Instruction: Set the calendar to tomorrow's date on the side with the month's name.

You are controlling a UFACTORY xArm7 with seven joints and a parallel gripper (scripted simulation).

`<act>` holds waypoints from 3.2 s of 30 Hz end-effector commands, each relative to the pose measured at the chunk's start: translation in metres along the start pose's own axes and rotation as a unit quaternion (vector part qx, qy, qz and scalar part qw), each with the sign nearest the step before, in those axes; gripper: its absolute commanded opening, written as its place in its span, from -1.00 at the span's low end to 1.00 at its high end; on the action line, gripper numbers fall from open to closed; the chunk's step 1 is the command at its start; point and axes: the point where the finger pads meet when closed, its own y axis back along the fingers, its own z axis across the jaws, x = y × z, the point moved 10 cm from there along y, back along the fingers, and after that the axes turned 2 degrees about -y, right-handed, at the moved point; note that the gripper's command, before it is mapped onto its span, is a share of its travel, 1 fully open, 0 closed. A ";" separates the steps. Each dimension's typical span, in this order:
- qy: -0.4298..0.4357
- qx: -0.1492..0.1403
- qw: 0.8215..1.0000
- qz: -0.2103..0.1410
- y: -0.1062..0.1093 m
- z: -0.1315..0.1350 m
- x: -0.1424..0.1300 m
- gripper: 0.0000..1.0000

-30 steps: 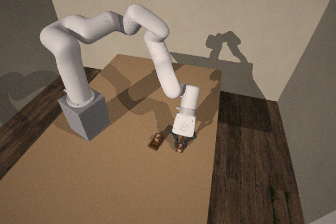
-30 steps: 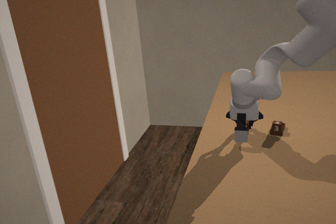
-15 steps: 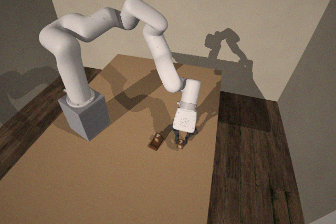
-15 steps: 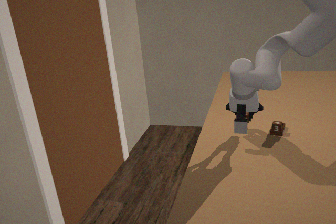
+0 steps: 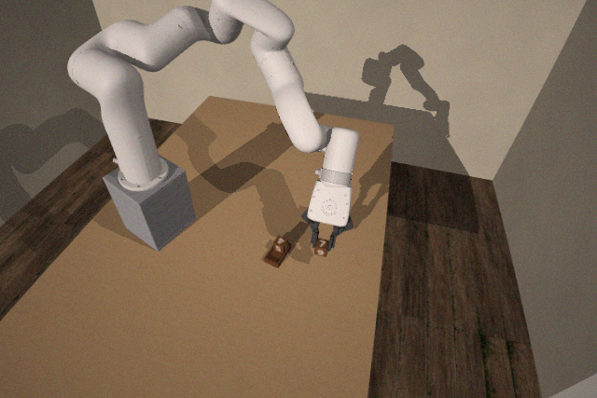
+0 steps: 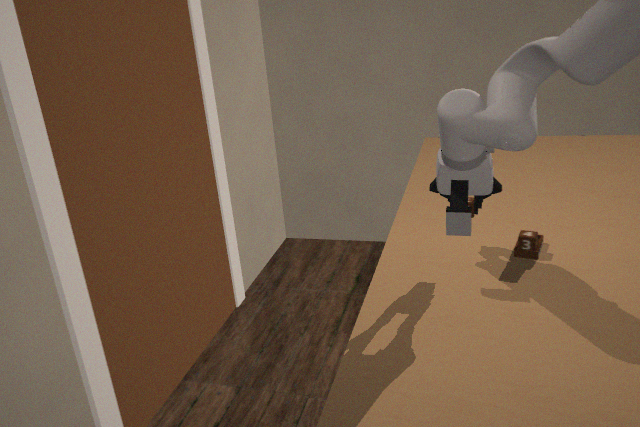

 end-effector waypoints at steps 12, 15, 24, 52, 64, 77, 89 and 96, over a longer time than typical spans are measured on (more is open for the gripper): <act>0.000 0.002 1.000 0.018 0.000 0.001 -0.004 -0.43; 0.001 0.006 0.998 0.061 -0.002 0.001 -0.013 -0.43; -0.001 0.003 0.991 0.131 -0.003 0.002 -0.032 -0.43; 0.000 0.016 0.933 0.359 -0.030 0.003 -0.079 -0.43; 0.000 0.017 0.913 0.408 -0.040 0.004 -0.089 -0.43; 0.000 0.016 0.865 0.502 -0.059 0.005 -0.105 -0.43; 0.000 0.020 0.793 0.609 -0.085 0.005 -0.116 -0.43; 0.000 0.020 0.789 0.615 -0.089 0.005 -0.117 -0.43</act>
